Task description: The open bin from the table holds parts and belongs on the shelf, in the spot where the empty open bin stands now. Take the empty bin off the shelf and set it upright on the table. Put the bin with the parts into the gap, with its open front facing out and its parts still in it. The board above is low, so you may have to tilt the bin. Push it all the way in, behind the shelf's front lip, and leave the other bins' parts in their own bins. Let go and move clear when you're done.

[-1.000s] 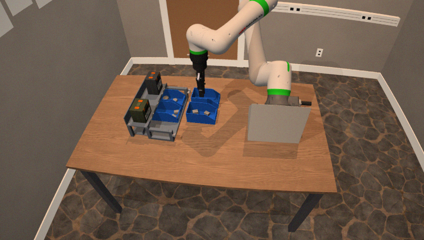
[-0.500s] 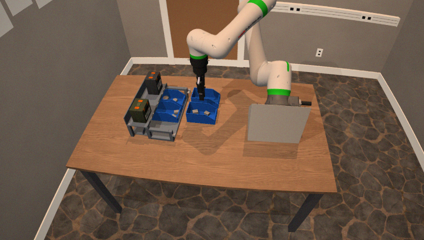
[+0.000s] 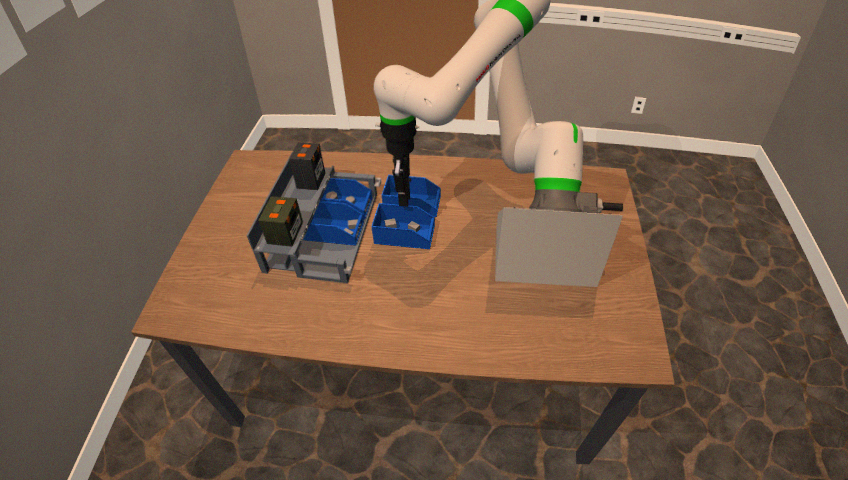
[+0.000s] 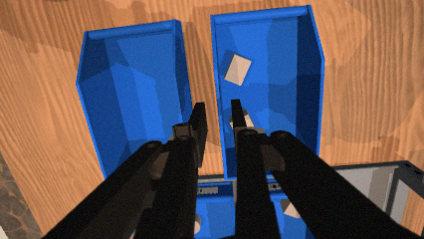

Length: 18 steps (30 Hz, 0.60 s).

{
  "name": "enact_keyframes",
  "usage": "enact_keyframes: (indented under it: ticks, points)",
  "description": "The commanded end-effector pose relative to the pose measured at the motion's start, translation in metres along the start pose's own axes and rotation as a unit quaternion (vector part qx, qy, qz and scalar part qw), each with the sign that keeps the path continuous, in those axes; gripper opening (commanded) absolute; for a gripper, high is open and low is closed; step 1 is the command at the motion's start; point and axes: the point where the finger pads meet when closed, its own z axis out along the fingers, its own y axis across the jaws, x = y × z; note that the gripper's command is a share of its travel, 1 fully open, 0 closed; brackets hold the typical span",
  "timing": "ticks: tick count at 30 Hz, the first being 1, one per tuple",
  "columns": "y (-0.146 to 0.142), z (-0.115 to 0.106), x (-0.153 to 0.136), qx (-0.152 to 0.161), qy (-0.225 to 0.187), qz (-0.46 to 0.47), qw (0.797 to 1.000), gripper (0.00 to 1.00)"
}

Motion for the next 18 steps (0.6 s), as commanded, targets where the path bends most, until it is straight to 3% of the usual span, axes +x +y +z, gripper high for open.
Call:
enact_keyframes:
  ticks: [1,18]
  points:
    - [0.0002,0.001,-0.0006,0.0,-0.001,0.0,1.0,0.24]
    - [0.0002,0.0033,-0.0007,0.0,-0.001,0.0,1.0,0.24]
